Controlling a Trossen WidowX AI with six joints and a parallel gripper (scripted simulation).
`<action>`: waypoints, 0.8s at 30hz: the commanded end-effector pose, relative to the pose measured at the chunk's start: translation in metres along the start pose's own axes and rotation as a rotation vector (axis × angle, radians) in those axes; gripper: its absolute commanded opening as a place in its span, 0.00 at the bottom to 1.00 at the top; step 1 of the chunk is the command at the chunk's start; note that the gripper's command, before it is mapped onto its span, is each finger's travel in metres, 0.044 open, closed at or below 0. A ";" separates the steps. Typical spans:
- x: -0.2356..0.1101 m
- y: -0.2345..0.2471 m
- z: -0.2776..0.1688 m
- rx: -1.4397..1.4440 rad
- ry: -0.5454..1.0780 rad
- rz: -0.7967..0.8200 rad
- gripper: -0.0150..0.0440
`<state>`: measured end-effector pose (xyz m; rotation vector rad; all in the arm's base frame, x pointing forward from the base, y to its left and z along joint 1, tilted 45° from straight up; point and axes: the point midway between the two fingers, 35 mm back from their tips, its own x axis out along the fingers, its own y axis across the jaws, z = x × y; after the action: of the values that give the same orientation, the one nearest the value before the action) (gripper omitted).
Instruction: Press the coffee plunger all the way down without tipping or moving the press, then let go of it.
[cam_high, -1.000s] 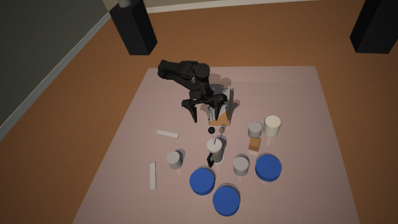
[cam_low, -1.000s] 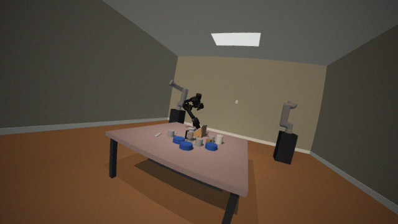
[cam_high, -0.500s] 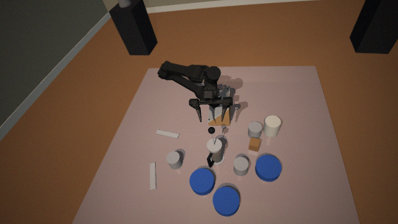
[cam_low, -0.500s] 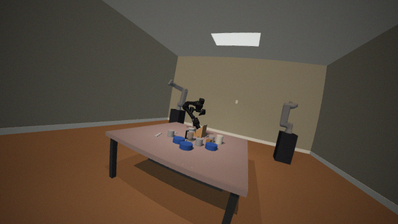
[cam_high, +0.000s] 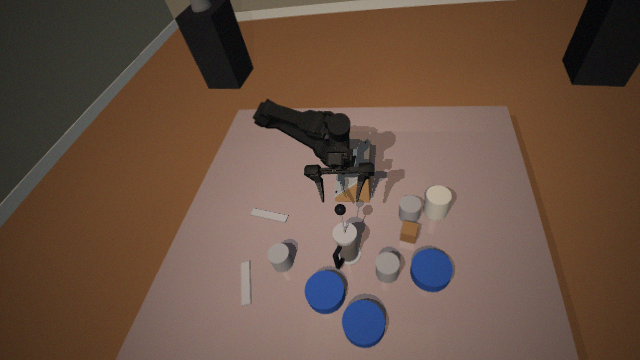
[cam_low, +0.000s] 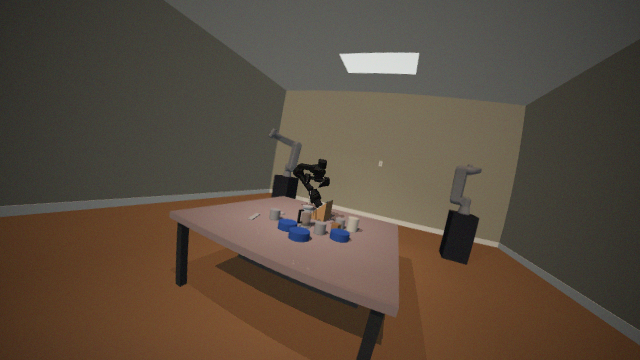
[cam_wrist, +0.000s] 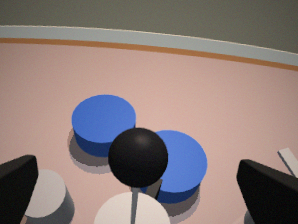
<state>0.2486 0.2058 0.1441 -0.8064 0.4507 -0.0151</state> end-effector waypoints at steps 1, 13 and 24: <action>0.006 0.001 -0.001 -0.003 0.001 0.006 1.00; 0.025 0.000 0.000 -0.004 -0.005 0.002 1.00; 0.025 0.000 0.000 -0.004 -0.005 0.002 0.56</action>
<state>0.2714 0.2000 0.1350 -0.8091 0.4461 -0.0161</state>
